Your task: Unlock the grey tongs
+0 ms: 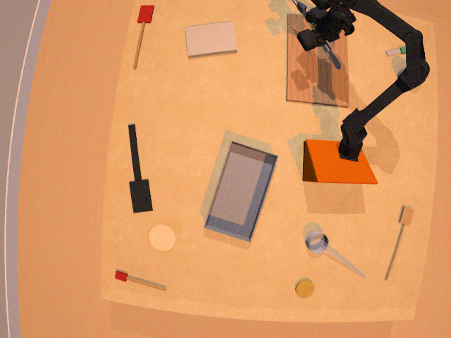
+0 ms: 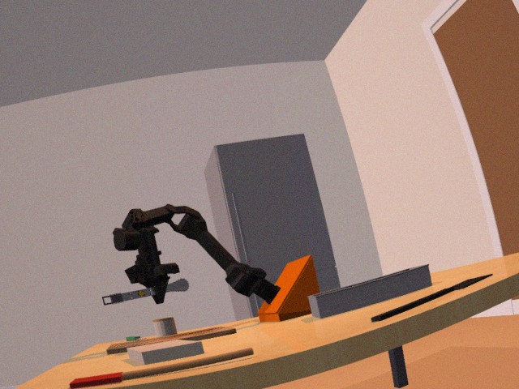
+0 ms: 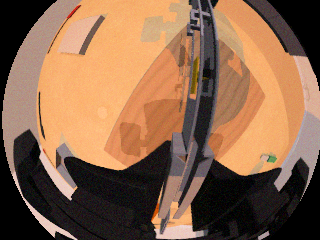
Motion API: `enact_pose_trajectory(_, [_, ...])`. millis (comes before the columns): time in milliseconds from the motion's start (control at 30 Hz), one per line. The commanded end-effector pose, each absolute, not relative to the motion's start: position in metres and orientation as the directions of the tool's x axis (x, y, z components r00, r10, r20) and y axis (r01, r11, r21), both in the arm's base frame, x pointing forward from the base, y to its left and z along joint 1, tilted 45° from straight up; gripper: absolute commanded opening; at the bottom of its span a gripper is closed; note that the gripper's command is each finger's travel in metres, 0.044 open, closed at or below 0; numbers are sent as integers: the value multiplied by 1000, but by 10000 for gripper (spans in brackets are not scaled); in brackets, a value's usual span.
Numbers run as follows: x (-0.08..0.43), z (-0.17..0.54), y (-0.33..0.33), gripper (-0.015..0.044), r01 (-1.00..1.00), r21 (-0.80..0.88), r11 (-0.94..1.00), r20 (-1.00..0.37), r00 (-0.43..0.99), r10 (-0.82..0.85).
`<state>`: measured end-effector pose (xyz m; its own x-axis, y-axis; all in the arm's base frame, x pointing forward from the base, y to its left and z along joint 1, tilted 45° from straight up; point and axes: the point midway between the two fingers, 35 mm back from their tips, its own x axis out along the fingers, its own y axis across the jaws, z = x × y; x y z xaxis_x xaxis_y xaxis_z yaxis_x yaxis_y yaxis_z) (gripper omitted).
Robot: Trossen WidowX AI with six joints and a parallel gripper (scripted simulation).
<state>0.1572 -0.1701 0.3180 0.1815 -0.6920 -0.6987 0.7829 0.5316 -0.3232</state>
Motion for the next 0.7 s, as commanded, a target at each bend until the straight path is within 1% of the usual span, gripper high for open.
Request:
enact_pose_trajectory(0, [159,313,-175,-150,782,-322,534,-699,184,-691])
enact_pose_trajectory(667, [164,291,-198,-150,781,-325,533,-695,185,-695])
